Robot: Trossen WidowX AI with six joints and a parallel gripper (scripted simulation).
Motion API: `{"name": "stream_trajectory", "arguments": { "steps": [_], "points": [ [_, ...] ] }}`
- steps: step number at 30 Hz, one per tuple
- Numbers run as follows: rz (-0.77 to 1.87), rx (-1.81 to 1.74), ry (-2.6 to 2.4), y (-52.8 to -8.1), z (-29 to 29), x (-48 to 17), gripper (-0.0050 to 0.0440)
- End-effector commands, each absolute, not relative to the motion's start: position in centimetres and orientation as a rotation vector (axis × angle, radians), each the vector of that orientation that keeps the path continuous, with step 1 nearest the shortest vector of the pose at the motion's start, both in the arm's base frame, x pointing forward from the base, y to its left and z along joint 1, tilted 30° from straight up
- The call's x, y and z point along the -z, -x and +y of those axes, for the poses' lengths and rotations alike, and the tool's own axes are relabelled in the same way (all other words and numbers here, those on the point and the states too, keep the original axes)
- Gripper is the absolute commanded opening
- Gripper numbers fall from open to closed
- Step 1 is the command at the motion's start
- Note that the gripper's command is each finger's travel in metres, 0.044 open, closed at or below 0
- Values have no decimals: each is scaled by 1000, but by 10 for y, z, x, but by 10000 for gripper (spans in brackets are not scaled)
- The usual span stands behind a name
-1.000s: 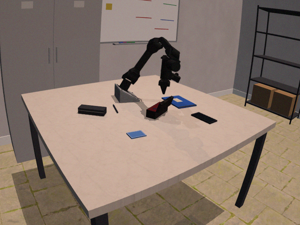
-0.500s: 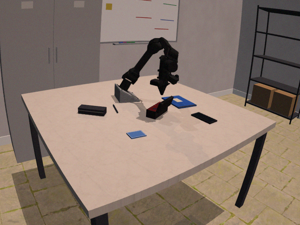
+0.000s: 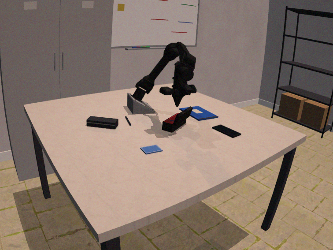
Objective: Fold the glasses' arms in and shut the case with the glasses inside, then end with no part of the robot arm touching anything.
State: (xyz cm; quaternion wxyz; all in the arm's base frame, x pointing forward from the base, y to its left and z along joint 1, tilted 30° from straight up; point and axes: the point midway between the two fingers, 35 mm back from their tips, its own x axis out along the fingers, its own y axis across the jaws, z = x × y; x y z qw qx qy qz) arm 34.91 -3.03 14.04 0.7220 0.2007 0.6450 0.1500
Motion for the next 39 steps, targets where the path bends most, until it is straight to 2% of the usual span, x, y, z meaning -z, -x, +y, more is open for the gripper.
{"name": "stream_trajectory", "arguments": {
  "steps": [1,33,39],
  "points": [
    [1451,-246,-552,-353,-38,-137,0],
    [1516,483,-1329,-369,-94,-110,0],
    [1515,501,-1347,-370,-94,-107,0]
  ]
}}
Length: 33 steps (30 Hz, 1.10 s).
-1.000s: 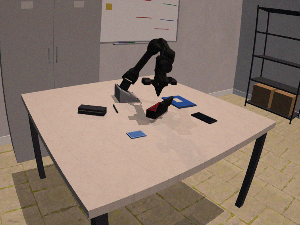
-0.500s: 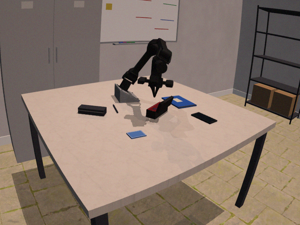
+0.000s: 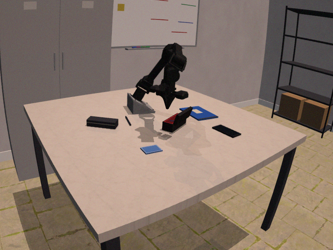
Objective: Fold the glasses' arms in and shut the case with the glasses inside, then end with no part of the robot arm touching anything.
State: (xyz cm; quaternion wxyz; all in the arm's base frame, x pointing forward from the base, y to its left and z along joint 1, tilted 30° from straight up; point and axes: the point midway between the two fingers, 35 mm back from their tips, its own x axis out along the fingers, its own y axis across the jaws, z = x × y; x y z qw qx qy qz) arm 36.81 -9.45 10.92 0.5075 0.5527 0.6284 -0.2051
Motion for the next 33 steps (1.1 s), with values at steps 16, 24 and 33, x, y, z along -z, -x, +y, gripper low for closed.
{"name": "stream_trajectory", "arguments": {
  "steps": [16,24,33],
  "points": [
    [1515,501,-1347,-376,-69,-65,0],
    [1515,501,-1347,-372,-62,-68,0],
    [1515,501,-1347,-369,-58,-70,0]
  ]
}}
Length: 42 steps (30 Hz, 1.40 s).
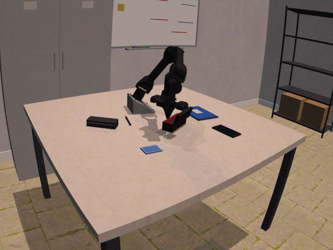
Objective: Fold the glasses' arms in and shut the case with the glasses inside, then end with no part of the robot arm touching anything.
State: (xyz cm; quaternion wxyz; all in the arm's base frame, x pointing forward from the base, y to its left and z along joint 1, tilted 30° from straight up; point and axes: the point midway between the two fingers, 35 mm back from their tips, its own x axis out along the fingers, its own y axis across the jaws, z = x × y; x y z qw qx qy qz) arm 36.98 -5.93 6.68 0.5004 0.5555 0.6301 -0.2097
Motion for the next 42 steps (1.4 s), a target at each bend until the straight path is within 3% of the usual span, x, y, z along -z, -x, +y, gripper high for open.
{"name": "stream_trajectory", "arguments": {
  "steps": [1,42],
  "points": [
    [1515,501,-1347,-369,-57,-70,0],
    [1515,501,-1347,-357,-38,-80,0]
  ]
}}
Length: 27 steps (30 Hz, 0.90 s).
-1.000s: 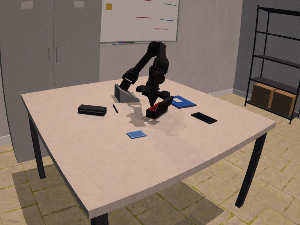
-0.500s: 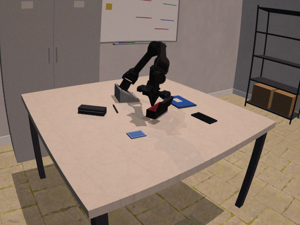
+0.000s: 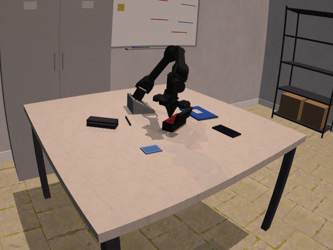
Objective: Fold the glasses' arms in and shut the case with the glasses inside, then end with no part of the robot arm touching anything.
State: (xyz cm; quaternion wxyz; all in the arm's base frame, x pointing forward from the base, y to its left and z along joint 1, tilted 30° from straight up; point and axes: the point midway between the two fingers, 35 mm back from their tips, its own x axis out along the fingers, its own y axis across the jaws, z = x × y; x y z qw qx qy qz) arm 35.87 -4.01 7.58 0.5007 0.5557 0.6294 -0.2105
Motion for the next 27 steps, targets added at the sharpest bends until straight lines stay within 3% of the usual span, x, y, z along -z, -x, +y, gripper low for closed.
{"name": "stream_trajectory", "arguments": {
  "steps": [1,27],
  "points": [
    [1515,501,-1347,-357,-37,-80,0],
    [1515,501,-1347,-350,-25,-85,0]
  ]
}}
